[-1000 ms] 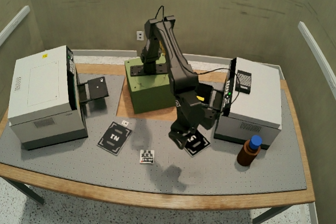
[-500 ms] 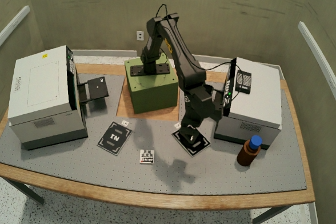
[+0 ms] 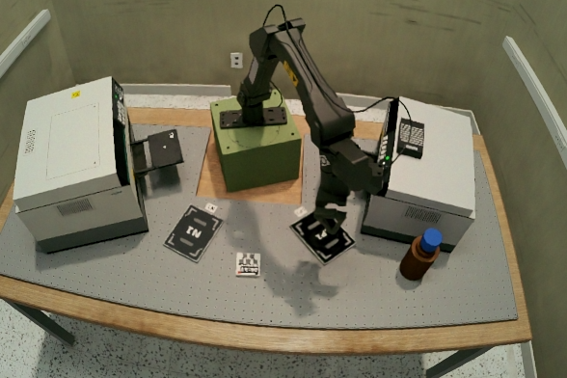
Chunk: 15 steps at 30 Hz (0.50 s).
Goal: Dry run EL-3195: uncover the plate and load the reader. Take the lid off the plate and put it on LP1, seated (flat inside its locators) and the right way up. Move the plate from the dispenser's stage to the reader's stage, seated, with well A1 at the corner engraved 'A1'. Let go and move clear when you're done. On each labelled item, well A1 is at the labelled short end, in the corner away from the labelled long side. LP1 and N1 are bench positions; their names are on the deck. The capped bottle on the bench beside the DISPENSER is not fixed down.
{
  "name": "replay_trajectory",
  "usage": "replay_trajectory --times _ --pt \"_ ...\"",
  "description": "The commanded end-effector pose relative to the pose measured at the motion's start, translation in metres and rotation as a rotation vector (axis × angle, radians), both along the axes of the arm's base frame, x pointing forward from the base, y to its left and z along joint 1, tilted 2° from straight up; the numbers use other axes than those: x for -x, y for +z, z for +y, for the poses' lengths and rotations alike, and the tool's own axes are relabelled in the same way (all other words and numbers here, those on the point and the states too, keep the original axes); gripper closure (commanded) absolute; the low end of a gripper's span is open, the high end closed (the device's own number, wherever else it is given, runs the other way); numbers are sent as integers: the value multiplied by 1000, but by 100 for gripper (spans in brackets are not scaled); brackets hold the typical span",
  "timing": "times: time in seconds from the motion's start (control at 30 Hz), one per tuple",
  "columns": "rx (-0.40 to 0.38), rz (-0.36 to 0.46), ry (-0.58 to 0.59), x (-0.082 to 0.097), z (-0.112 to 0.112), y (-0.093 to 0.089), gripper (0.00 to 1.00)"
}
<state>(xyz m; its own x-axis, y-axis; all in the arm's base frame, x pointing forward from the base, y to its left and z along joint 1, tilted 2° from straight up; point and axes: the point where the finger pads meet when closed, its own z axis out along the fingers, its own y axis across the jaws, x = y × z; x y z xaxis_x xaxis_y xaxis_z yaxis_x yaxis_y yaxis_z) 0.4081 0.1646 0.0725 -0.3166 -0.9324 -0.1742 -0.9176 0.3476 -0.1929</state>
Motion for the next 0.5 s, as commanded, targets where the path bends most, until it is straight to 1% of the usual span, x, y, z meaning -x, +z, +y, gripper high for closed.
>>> replay_trajectory --times 0.0,0.07,0.1,0.13,0.2,0.23,0.3,0.33,0.37,0.4,0.43,0.47 --pt "-30 -70 69 -4 17 29 0" --pt "-12 -45 121 7 20 24 0" --pt "2 -18 147 16 20 15 0" --pt "10 -8 172 21 21 12 0" --pt "10 -11 178 26 26 11 0" --pt "2 -32 178 24 31 12 0" --pt "2 -32 178 24 31 12 0" --pt "-11 -72 161 16 38 25 0" --pt "-2 -63 202 22 40 22 0" --pt "13 -25 230 34 38 10 0" --pt "27 2 256 43 37 8 0" --pt "31 3 282 46 39 8 0"
